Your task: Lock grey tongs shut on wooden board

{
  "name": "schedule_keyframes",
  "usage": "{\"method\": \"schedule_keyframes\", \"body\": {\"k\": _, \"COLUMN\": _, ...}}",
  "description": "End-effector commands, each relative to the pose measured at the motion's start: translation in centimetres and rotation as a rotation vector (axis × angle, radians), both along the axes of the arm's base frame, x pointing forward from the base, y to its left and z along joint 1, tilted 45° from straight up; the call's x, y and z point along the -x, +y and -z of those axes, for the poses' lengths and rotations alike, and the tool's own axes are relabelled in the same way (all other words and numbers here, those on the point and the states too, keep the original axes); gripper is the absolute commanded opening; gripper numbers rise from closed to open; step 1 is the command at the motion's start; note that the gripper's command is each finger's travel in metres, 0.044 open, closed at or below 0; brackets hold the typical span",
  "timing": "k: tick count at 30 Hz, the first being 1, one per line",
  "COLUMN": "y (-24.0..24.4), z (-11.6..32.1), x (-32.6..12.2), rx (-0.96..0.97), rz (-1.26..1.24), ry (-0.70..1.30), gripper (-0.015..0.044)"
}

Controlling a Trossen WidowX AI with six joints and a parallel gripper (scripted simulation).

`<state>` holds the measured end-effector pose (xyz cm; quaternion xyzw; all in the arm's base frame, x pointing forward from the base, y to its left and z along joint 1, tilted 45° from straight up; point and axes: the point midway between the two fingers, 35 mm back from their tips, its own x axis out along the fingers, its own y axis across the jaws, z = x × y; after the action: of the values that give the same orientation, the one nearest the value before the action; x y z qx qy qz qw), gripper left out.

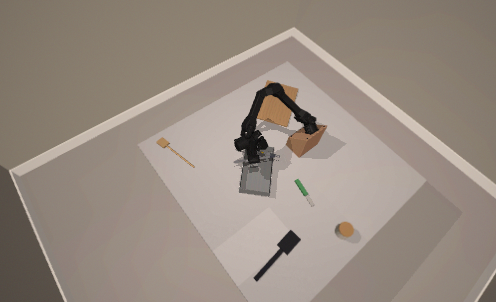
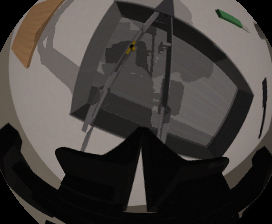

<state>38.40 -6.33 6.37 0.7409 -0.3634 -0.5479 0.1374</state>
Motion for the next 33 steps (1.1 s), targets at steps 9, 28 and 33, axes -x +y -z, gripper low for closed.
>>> {"method": "schedule_keyframes", "body": {"k": 9, "y": 6.7, "z": -7.0, "x": 1.6, "rx": 0.001, "rz": -0.003, "ry": 0.012, "gripper": 0.0113}}
{"method": "schedule_keyframes", "body": {"k": 28, "y": 5.0, "z": -3.9, "x": 2.7, "rx": -0.012, "rz": 0.053, "ry": -0.051, "gripper": 0.0440}}
{"method": "schedule_keyframes", "body": {"k": 33, "y": 3.6, "z": -1.1, "x": 5.5, "rx": -0.026, "rz": 0.147, "ry": -0.132, "gripper": 0.0440}}
